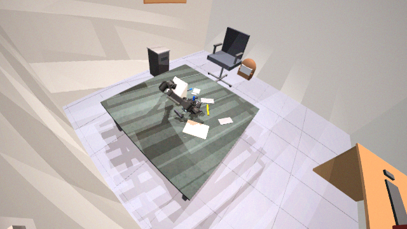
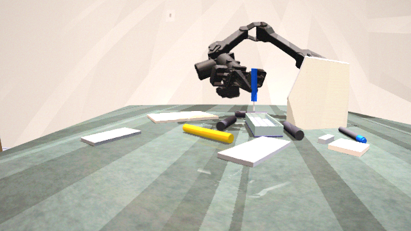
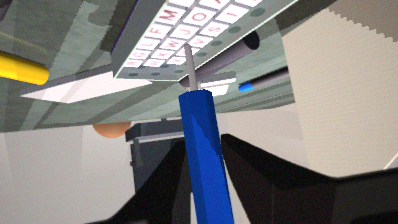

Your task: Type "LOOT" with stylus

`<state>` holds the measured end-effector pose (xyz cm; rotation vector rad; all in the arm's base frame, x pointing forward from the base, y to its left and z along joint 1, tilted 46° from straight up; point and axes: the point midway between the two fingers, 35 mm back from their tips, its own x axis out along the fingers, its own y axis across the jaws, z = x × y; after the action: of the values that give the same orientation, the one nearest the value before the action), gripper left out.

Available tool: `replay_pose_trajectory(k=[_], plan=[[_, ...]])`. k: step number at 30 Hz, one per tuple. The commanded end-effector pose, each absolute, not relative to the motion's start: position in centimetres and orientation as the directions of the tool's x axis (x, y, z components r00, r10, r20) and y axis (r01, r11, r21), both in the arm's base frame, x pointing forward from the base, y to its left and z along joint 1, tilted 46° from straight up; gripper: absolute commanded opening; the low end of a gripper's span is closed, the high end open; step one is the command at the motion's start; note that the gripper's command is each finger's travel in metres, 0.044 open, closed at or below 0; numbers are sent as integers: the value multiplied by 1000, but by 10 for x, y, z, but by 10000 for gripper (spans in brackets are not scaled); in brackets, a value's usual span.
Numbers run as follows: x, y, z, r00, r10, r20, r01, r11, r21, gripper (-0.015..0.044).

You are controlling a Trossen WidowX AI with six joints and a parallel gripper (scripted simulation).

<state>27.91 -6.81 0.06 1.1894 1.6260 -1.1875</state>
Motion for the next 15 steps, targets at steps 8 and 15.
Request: replay_pose_trajectory(k=[8,15], plan=[[277,-78,-10,-265,234,-935,962,123,-242,79],[277,-80,-12,-265,234,-935,962,123,-242,81]])
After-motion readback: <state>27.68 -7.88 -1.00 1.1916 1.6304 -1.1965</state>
